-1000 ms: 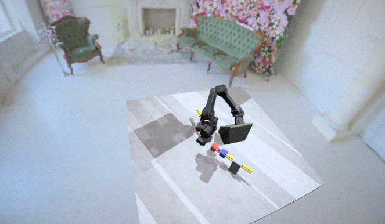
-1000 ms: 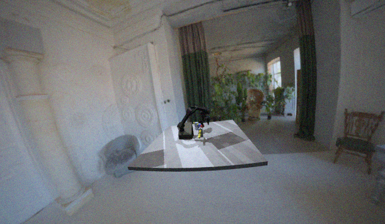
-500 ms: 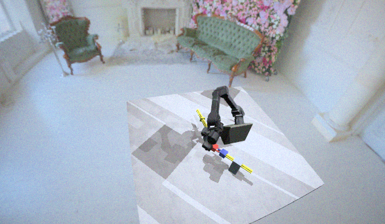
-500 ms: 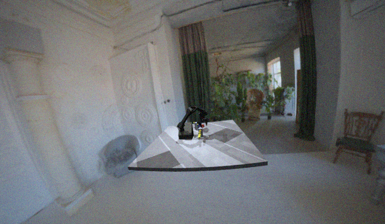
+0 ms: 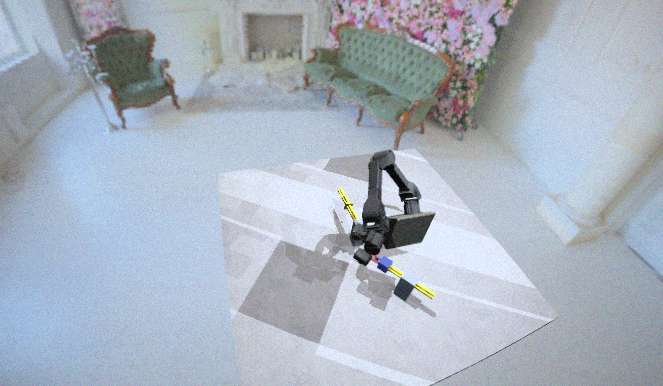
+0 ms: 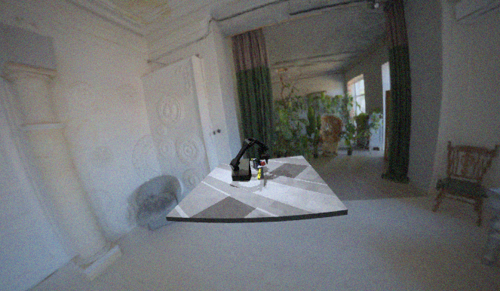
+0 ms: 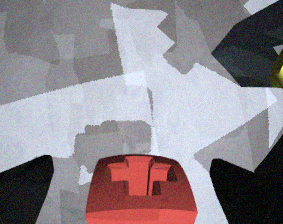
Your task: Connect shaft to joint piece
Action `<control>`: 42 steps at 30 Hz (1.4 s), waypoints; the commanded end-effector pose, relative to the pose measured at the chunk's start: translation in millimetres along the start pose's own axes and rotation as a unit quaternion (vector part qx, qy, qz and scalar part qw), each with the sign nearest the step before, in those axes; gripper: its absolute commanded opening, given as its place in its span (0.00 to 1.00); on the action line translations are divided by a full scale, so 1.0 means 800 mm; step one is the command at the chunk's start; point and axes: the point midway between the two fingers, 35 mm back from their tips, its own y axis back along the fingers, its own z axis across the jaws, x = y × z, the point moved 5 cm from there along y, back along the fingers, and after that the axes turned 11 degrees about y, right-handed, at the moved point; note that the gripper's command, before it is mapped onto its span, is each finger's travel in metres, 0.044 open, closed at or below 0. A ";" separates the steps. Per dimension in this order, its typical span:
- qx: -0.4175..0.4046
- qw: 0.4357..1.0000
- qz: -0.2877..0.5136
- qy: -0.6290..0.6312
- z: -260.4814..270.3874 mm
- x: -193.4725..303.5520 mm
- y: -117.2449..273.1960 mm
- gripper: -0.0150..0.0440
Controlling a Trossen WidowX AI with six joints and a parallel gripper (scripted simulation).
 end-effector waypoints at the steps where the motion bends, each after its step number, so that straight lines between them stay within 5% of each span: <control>1: 0.004 1.000 -0.001 0.004 -0.002 0.001 -0.010 1.00; 10: 0.005 1.000 -0.001 0.003 -0.002 0.001 -0.026 1.00; 20: 0.005 1.000 -0.001 0.003 -0.002 0.001 -0.026 0.56; 42: 0.005 1.000 -0.001 0.003 -0.002 0.001 -0.026 0.56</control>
